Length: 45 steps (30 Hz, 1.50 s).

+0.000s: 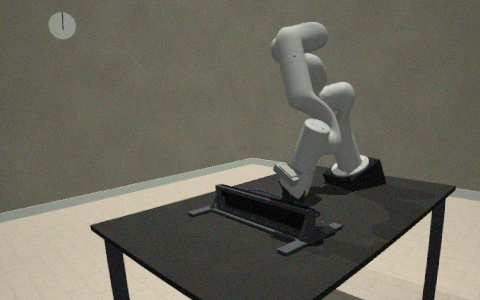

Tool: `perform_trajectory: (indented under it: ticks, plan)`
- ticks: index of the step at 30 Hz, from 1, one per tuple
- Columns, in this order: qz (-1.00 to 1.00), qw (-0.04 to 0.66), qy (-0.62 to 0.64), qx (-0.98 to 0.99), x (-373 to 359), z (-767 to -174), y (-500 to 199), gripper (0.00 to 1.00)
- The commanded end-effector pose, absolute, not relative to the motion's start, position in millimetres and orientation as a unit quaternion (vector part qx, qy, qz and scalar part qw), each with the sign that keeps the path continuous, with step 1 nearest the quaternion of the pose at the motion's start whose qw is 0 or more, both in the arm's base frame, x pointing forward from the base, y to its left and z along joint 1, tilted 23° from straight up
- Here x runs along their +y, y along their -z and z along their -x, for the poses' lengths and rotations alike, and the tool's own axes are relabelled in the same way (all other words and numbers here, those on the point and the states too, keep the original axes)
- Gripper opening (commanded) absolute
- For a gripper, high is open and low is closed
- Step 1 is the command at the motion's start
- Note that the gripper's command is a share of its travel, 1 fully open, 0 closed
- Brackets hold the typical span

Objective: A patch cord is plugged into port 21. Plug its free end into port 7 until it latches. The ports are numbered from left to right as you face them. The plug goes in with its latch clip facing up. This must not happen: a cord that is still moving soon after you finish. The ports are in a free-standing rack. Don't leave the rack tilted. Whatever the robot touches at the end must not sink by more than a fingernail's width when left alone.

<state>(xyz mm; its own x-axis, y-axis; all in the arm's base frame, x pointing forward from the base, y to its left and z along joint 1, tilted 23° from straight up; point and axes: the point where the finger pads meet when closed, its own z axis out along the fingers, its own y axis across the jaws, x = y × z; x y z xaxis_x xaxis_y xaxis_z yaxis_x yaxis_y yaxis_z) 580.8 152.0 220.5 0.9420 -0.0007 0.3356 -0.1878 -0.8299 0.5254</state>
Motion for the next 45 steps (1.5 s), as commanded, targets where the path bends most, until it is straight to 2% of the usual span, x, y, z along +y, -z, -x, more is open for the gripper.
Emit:
perform_trajectory:
  ticks: [1, 2, 45]
  plan:
    - [-0.943, 0.287, -0.163, -0.050, 152.3, -581.1, -221.3, 0.00]
    - [-0.943, 0.287, -0.163, -0.050, 152.3, -581.1, -221.3, 0.39]
    - [-0.943, 0.287, -0.163, -0.050, 152.3, -581.1, -221.3, 0.39]
